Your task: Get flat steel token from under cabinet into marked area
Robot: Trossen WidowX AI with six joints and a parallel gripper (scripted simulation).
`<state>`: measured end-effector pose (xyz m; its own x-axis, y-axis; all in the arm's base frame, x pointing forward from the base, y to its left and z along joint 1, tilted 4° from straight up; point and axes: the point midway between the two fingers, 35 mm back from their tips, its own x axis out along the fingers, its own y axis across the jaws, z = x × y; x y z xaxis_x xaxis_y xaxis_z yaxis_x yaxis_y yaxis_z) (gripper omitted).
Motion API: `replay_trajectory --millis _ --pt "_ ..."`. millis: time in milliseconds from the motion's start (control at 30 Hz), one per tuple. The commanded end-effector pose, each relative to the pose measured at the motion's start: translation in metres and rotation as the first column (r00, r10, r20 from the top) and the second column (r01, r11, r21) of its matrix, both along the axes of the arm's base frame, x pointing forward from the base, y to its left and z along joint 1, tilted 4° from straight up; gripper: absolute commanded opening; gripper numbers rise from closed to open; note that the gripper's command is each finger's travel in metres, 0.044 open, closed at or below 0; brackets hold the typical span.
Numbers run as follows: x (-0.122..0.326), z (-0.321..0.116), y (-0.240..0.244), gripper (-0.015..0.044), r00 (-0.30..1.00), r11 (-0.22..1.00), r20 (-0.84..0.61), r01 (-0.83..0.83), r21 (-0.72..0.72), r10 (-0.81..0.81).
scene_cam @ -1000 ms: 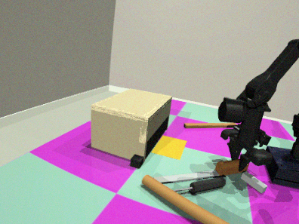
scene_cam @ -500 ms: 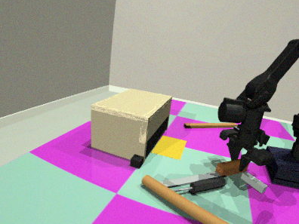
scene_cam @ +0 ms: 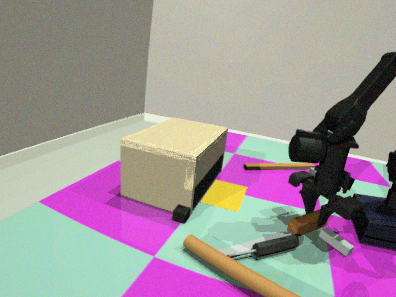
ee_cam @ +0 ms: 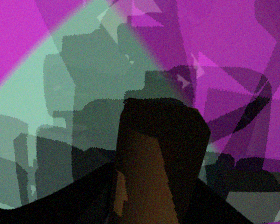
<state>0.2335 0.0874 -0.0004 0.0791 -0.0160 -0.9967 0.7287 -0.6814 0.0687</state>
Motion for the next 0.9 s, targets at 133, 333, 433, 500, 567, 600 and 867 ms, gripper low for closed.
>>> replay_trajectory --millis 133,333,433,500,567,600,867 --pt "0.0008 0.0009 0.0021 0.0000 0.996 0.996 0.001 -0.084 0.001 0.084" --pt "0.0008 0.0009 0.0022 0.0000 0.991 0.991 0.000 -0.133 -0.003 0.133" --pt "0.0008 0.0009 0.0022 0.0000 0.988 0.988 0.000 -0.156 -0.005 0.156" --pt "0.0008 0.0009 0.0023 0.0000 0.985 0.985 -0.001 -0.172 -0.007 0.172" --pt "0.0008 0.0009 0.0023 0.0000 0.984 0.984 -0.001 -0.179 -0.007 0.179" --pt "0.0008 0.0009 0.0024 0.0000 0.984 0.984 -0.001 -0.177 -0.007 0.177" --pt "0.0006 0.0009 0.0040 0.0000 0.992 0.992 0.000 -0.130 -0.004 0.130"
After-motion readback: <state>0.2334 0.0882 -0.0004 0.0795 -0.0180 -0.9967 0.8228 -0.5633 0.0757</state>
